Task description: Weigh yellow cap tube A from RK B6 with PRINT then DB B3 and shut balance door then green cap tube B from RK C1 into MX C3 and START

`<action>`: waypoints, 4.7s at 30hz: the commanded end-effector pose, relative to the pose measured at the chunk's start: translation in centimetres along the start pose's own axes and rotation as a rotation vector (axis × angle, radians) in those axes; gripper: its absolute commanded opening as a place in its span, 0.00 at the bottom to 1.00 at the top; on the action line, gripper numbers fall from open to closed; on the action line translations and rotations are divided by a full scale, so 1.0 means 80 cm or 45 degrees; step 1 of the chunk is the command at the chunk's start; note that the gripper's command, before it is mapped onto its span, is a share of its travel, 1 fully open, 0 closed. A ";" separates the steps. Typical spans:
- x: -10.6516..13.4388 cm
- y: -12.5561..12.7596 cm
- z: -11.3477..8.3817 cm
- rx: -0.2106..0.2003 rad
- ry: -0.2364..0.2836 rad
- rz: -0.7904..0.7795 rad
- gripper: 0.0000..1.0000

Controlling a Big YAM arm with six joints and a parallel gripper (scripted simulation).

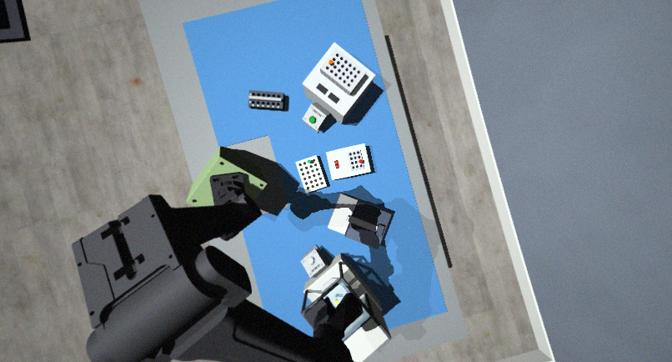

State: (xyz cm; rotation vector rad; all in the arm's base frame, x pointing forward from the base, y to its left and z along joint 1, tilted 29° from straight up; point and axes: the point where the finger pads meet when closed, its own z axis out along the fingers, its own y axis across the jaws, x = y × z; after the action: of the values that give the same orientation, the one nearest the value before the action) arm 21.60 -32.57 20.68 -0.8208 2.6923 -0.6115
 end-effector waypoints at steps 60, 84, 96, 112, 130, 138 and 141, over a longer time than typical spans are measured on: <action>0.001 -0.028 -0.090 0.077 0.003 -0.015 0.30; -0.002 -0.017 -0.089 0.036 -0.004 -0.008 0.30; -0.002 -0.017 -0.089 0.036 -0.004 -0.008 0.30; -0.001 -0.001 -0.071 0.023 -0.005 0.051 0.00; -0.006 0.042 -0.011 0.016 -0.012 0.718 0.00; -0.005 0.058 0.010 0.003 -0.010 1.022 0.00; -0.005 0.067 0.024 -0.007 -0.006 1.151 0.00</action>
State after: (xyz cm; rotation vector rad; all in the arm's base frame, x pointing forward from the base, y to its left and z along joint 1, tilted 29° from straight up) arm 19.53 -29.09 17.78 0.2225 2.6948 -0.4060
